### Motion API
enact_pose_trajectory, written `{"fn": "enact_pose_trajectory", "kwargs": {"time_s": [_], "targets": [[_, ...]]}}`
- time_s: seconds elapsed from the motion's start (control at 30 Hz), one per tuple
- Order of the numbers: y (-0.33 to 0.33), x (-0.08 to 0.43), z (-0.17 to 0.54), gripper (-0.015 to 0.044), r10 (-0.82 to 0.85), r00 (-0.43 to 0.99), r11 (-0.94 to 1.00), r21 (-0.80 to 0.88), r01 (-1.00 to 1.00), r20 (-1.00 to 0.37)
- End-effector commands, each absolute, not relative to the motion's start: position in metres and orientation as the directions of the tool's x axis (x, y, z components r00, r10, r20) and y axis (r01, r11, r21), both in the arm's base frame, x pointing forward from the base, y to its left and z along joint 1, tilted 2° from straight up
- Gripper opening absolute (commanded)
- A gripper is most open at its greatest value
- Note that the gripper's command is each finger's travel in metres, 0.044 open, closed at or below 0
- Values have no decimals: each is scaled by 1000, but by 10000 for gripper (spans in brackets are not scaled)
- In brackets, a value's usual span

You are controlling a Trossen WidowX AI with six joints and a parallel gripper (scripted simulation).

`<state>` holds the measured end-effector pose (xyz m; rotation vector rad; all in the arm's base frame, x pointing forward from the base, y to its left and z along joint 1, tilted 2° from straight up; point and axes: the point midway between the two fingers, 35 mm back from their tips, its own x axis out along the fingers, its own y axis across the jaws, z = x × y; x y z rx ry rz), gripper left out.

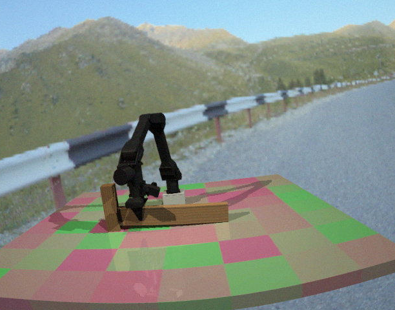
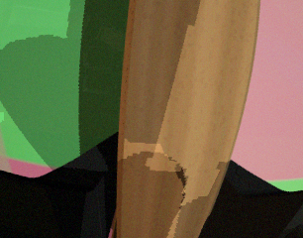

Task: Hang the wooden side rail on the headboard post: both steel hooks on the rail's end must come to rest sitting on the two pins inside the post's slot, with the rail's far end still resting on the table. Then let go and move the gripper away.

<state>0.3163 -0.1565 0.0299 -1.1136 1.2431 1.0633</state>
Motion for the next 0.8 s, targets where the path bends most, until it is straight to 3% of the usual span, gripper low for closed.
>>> {"fn": "enact_pose_trajectory", "kwargs": {"time_s": [0.0,0.77], "targets": [[-158,319,32,0,-8,55,150,-56,-987,-998],[-158,319,28,0,-8,55,150,-56,-987,-998]]}}
